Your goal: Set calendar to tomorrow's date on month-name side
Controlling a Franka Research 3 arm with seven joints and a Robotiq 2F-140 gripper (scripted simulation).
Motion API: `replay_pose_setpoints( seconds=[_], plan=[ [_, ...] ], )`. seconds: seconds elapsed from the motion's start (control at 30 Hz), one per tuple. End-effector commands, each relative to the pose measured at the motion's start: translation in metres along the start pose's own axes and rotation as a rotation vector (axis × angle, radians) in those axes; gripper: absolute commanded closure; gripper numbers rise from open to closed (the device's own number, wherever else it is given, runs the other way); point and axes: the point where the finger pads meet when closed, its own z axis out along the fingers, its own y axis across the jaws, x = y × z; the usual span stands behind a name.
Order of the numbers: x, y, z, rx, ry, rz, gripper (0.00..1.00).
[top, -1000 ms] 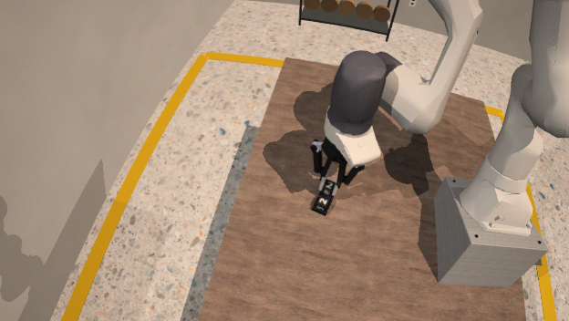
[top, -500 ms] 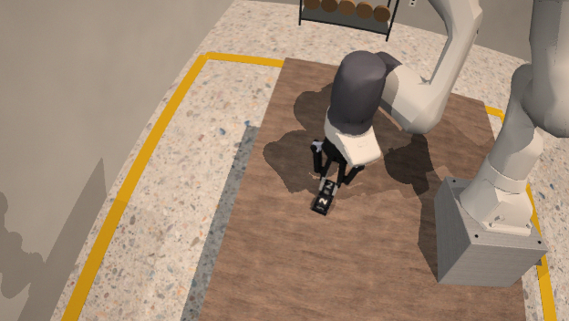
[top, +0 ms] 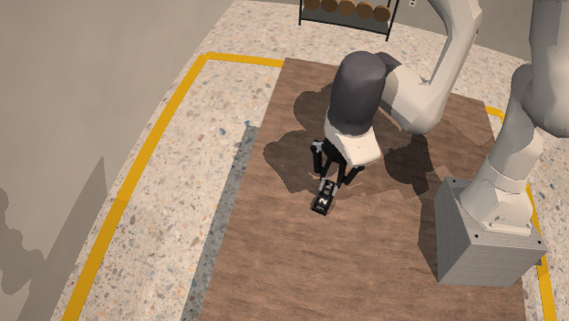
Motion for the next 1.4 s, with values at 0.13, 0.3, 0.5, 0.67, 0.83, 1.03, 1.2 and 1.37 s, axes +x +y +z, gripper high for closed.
replay_pose_setpoints(
  seconds=[0.13, 0.3, 0.5, 0.67, 0.83, 1.03, 1.2, 1.37],
  plan=[
    [0.001, 0.001, 0.002, -0.003, 0.001, 0.003, 0.84],
    [0.001, 0.001, 0.006, -0.003, 0.001, 0.003, 0.84],
    [0.001, 0.001, 0.011, -0.003, 0.001, 0.003, 0.84],
    [0.001, 0.001, 0.014, -0.003, 0.001, 0.003, 0.84],
    [0.001, 0.001, 0.018, -0.003, 0.001, 0.003, 0.84],
    [0.001, 0.001, 0.021, -0.003, 0.001, 0.003, 0.84],
    [0.001, 0.001, 0.022, -0.003, 0.001, 0.003, 0.84],
    [0.001, 0.001, 0.023, -0.003, 0.001, 0.003, 0.84]
  ],
)
